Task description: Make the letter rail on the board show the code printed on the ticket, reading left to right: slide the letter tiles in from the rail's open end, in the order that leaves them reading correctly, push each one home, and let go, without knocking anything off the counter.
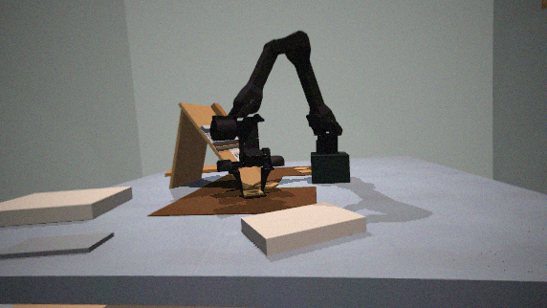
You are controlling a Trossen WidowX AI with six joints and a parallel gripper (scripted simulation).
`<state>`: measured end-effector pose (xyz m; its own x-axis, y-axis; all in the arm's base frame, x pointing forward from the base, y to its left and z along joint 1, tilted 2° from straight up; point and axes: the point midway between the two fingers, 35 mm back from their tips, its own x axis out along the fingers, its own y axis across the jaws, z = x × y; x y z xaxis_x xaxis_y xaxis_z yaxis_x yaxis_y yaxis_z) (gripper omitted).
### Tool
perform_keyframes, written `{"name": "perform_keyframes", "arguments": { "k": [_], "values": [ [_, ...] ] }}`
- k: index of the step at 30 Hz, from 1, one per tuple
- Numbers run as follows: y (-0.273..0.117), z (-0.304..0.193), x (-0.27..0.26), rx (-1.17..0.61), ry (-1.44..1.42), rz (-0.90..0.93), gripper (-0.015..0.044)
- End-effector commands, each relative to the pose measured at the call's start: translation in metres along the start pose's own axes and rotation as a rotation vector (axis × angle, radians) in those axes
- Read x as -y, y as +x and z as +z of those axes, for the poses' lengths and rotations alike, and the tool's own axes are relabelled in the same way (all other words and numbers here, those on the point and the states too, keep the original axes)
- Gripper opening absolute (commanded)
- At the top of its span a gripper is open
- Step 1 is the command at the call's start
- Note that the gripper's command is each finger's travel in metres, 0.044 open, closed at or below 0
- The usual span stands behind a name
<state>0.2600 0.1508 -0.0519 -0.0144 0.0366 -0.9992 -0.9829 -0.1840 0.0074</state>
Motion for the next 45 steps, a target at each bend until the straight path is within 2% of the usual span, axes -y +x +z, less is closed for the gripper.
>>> {"name": "perform_keyframes", "arguments": {
  "k": [1, 4, 5, 39, 45],
  "values": [
    [-0.003, 0.0, 0.0, -0.002, 0.005, -0.001, 0.0083],
    [-0.005, 0.0, 0.0, -0.002, 0.005, -0.001, 0.0004],
    [-0.006, 0.0, 0.0, -0.002, 0.005, -0.001, 0.0],
    [-0.027, 0.002, 0.001, 0.0, 0.003, -0.003, 0.0],
    [-0.032, -0.001, 0.014, -0.024, 0.144, -0.074, 0.0]
  ]
}}
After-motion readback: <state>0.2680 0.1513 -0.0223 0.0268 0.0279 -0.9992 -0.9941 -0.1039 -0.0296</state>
